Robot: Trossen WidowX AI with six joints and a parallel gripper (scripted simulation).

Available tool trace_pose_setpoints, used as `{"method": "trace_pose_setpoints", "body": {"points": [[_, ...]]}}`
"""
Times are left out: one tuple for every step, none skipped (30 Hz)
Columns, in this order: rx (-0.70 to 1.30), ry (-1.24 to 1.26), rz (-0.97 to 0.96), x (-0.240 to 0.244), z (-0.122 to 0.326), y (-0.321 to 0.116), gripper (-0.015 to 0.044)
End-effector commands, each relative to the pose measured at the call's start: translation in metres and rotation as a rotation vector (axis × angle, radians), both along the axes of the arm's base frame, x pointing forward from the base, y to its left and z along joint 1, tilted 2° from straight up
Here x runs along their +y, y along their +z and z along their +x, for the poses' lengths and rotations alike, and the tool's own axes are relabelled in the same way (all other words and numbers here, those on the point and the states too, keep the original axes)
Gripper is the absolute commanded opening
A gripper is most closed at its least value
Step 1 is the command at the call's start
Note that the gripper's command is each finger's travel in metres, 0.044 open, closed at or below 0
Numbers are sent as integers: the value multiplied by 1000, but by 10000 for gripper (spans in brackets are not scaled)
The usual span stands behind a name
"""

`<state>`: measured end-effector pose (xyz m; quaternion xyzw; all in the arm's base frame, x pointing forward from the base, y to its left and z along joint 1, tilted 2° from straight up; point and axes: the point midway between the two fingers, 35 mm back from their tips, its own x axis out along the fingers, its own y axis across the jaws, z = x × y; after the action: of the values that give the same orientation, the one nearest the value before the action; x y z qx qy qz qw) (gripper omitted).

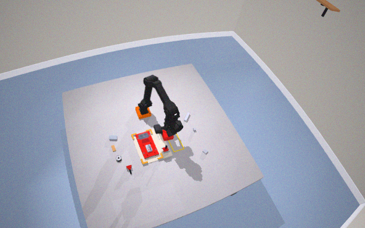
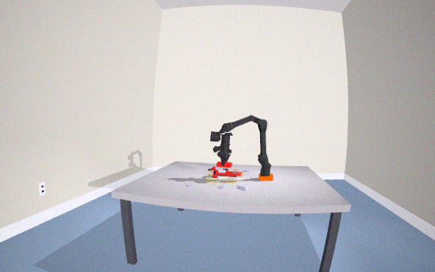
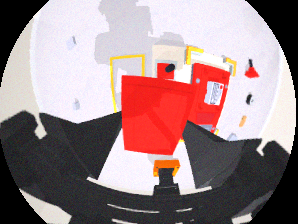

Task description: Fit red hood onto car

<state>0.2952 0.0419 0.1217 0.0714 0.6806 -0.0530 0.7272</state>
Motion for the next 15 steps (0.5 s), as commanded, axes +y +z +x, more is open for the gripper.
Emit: {"method": "trace_pose_setpoints", "body": {"points": [[-1,10,-2,-15,7,2,0],[0,11,-3,-19,9,2,0],[0,13,-4,-23,10,2,0],[1,15,-4,-26,11,2,0],[1,16,-5,-30,12,2,0],[2,19,-5,-33,13,2,0],[3,21,-6,-37,14,2,0],[3,24,-6,-40,15,2,0],[4,26,-6,-44,16,2,0],[4,28,-7,-48,17,2,0],[5,31,-7,-51,18,1,0],[5,33,-7,-55,18,1,0],[6,36,-7,-59,19,1,0],[6,38,-8,-62,20,1,0],[6,40,-8,-66,21,1,0]]}}
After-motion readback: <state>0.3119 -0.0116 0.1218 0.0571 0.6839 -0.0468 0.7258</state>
